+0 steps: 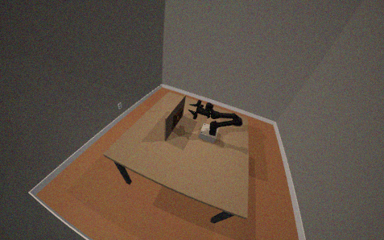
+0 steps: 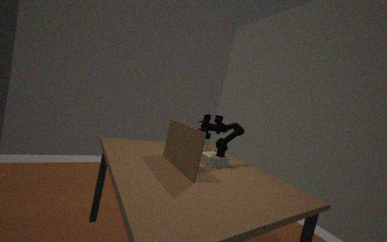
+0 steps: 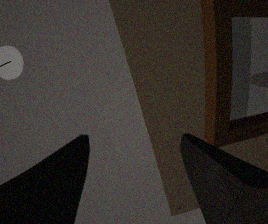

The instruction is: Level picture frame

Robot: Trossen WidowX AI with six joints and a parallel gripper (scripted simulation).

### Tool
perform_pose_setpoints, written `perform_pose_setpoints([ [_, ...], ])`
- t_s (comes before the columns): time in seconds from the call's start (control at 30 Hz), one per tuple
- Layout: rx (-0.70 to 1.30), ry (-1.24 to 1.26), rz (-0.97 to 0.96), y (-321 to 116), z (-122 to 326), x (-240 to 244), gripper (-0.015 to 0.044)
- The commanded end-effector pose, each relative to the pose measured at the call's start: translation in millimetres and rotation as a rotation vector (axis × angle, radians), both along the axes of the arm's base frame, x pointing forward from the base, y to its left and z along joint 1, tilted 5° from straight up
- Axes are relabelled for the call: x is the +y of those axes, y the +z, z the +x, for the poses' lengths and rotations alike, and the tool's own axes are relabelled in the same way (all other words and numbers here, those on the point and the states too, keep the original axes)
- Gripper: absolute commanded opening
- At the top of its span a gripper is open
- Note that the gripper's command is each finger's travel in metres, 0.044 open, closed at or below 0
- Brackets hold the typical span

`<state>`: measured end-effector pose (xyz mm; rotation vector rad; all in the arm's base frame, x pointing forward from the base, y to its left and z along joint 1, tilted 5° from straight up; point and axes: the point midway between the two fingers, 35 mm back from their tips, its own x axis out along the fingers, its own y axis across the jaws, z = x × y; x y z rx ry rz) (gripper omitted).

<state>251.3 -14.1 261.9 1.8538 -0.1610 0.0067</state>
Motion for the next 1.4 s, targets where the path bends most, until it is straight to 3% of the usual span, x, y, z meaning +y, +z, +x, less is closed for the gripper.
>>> perform_pose_setpoints([
  [0.0, -0.011, 0.006, 0.016, 12.8, -27.5, -0.1, 0.026],
  [1.37, -0.011, 0.006, 0.016, 12.8, -27.6, -0.1, 0.026],
])
